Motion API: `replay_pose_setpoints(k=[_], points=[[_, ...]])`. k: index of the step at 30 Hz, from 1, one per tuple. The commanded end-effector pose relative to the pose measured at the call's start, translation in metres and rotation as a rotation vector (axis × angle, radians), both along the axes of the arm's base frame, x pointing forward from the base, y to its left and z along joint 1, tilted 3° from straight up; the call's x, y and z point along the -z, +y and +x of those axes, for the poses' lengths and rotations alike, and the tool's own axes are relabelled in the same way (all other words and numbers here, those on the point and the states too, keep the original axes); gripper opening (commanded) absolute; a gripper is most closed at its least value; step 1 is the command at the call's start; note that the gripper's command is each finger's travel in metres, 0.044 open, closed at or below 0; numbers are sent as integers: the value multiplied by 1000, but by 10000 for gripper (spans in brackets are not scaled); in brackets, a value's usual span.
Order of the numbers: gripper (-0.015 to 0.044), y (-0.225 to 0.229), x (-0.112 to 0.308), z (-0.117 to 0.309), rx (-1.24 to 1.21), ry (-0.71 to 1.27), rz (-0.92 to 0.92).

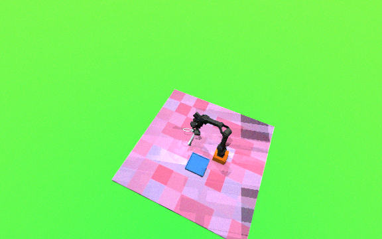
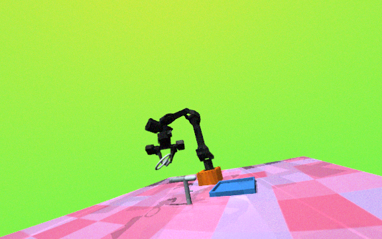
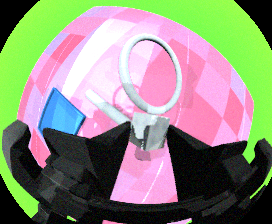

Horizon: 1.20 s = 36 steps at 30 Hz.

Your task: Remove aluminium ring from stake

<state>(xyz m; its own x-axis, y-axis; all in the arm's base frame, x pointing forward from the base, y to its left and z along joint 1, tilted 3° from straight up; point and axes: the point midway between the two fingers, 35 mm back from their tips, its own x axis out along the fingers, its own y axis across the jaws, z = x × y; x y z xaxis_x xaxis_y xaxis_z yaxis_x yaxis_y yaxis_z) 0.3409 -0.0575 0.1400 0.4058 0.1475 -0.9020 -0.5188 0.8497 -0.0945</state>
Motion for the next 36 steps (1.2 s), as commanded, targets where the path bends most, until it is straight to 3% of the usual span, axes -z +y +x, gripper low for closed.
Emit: replay_pose_setpoints(k=[1,36], points=[[0,5,0,-4,-77,-39,-32],[0,35,19,-49,-710,-352,-426]])
